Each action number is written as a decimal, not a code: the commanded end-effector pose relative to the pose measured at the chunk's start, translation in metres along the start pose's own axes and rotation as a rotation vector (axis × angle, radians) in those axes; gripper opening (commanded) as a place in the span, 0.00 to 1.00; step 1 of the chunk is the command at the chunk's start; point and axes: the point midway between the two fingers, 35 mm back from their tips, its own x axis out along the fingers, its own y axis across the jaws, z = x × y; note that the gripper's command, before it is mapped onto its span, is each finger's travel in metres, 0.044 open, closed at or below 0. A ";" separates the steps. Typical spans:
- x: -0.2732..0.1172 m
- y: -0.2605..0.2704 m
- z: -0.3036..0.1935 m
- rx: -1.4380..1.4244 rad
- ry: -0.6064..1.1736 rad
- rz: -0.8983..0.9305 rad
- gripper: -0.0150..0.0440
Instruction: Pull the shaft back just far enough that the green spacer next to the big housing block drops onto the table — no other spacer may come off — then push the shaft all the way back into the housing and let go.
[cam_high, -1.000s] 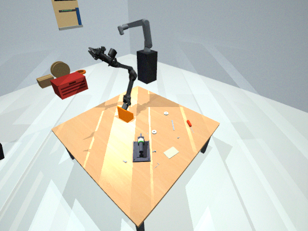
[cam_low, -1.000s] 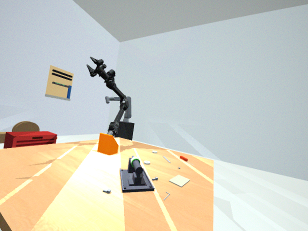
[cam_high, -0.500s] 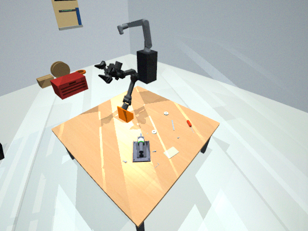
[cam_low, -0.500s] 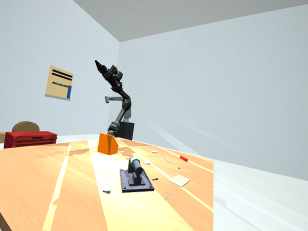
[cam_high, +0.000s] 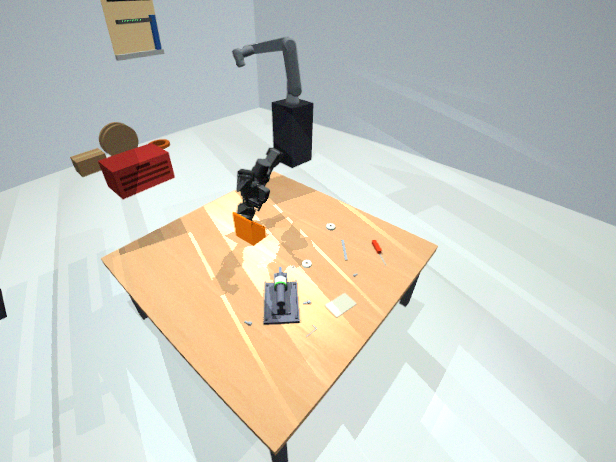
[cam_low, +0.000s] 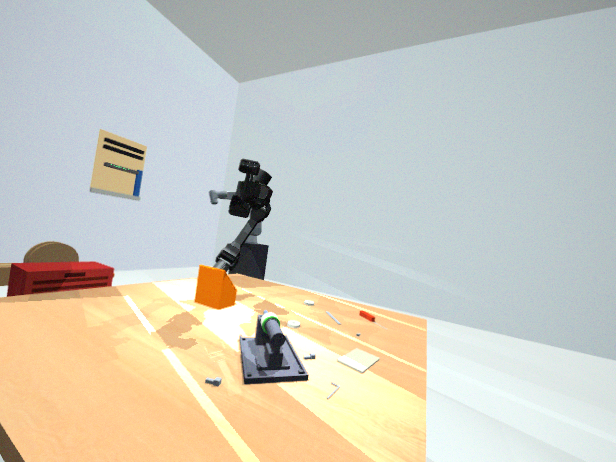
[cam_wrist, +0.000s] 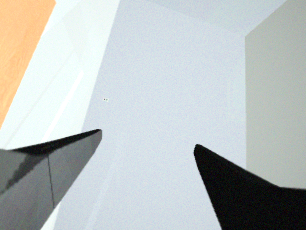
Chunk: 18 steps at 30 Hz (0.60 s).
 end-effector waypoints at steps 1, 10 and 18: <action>-0.001 0.058 0.038 -0.237 -0.105 0.124 1.00; -0.038 0.193 0.113 -0.830 -0.438 0.324 1.00; -0.102 0.308 0.139 -1.337 -0.808 0.417 1.00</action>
